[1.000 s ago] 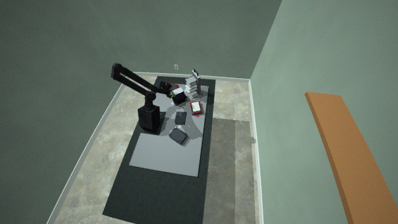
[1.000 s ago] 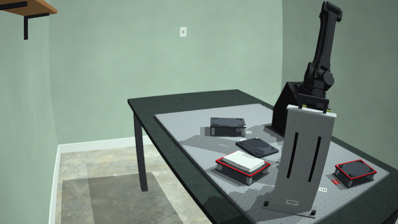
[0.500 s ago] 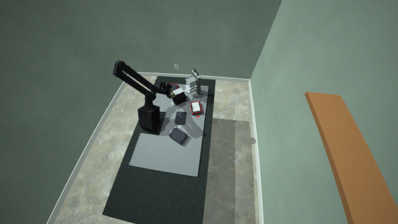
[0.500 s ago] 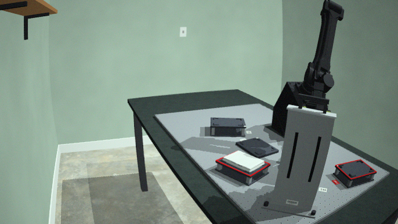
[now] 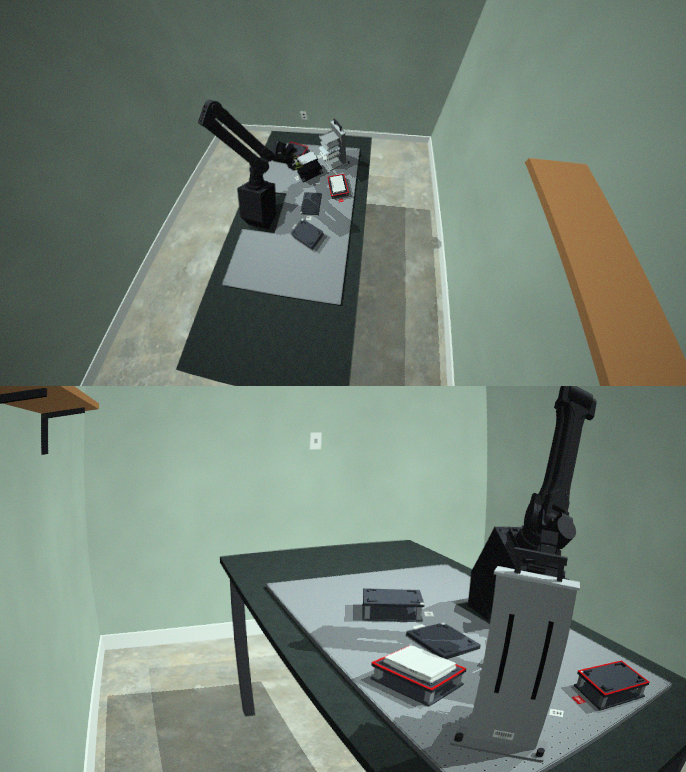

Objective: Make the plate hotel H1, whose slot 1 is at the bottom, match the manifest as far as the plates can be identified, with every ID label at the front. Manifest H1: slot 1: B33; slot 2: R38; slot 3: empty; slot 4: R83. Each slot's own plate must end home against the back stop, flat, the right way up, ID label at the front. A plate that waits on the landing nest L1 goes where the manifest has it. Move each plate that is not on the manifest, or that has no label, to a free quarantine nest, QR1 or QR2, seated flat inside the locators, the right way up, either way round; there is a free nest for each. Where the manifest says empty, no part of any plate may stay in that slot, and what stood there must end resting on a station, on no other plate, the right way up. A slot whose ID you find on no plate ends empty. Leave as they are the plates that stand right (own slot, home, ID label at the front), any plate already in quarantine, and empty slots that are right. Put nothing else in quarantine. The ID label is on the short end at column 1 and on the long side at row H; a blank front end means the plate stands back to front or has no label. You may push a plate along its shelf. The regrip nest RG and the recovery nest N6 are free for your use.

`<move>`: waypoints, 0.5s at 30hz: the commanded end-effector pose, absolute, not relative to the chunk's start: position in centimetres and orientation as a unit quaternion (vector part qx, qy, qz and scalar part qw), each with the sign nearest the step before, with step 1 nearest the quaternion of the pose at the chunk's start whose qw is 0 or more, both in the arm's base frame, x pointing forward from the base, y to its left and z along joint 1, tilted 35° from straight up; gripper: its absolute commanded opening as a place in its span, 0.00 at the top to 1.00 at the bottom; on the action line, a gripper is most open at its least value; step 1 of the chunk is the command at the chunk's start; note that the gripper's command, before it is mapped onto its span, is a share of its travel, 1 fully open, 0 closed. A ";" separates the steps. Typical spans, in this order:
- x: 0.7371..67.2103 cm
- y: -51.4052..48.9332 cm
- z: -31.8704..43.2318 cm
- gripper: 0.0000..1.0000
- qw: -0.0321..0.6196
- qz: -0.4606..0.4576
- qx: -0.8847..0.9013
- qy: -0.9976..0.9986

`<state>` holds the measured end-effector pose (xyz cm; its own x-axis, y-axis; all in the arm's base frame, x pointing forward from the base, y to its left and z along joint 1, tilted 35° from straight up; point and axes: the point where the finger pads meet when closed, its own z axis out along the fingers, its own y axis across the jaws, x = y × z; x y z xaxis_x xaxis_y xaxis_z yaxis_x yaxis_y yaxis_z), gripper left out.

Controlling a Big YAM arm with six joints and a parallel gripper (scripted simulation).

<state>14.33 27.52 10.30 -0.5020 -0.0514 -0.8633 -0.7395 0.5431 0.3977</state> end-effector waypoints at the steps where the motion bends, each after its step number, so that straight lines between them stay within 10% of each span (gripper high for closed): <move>1: 14.3 28.2 11.0 0.14 0.434 0.416 -0.252 0.759; 15: 14.3 28.5 10.4 0.14 0.433 0.416 -0.252 0.759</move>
<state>14.34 28.04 9.59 -0.5016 -0.0521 -0.8635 -0.7398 0.5432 0.3970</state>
